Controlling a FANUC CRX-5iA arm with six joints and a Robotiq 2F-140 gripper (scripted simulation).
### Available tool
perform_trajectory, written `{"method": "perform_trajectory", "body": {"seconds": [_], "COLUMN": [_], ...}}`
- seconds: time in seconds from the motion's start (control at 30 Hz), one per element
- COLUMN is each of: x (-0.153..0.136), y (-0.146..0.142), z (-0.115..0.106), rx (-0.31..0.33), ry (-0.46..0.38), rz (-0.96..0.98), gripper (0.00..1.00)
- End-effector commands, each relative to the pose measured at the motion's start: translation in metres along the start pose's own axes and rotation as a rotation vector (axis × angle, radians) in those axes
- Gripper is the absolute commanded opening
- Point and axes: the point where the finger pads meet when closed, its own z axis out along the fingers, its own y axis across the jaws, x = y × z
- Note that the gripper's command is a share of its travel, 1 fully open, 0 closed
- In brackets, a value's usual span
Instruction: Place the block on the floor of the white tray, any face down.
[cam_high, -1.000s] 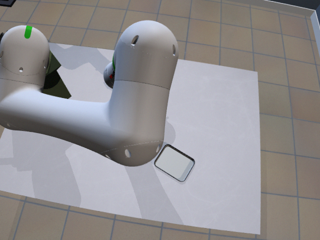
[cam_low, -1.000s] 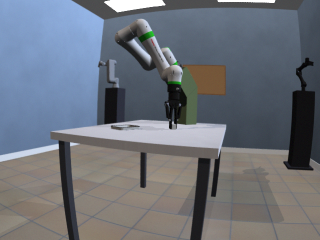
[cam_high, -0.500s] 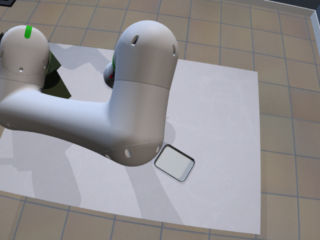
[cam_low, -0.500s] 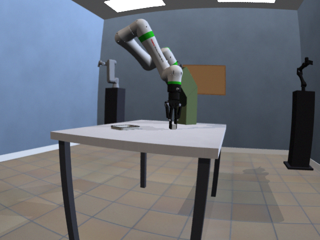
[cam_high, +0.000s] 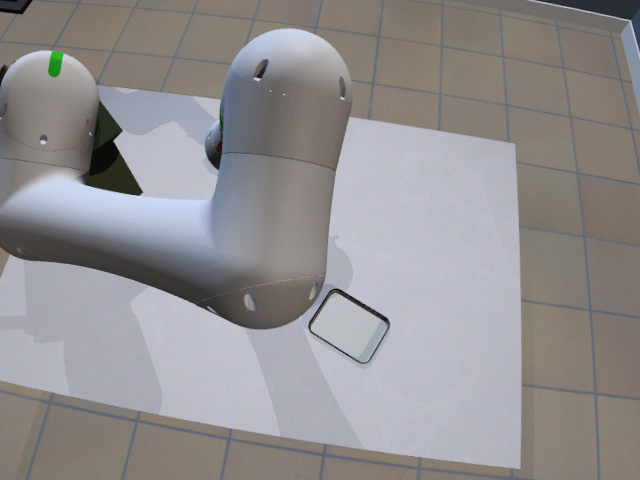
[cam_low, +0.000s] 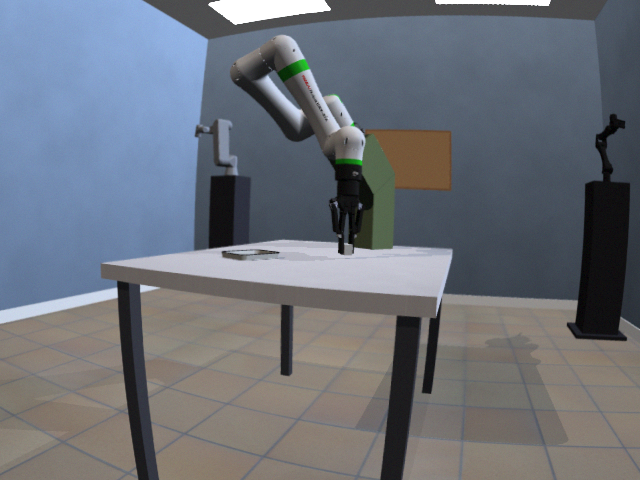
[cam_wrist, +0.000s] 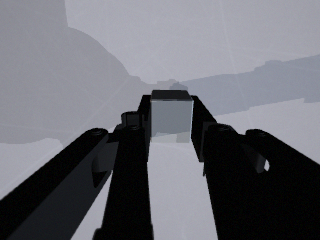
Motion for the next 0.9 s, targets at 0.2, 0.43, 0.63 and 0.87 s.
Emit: {"method": "perform_trajectory", "body": {"seconds": [0.2,0.43,0.63,0.87], "x": [0.000,0.000,0.000,0.000], "y": [0.000,0.000,0.000,0.000], "z": [-0.028,-0.040,-0.046,-0.047], "rx": [0.000,0.000,0.000,0.000], "ry": [-0.001,-0.001,-0.001,-0.001], "rz": [0.000,0.000,0.000,0.000], "gripper": [0.10,0.10,0.10,0.10]}}
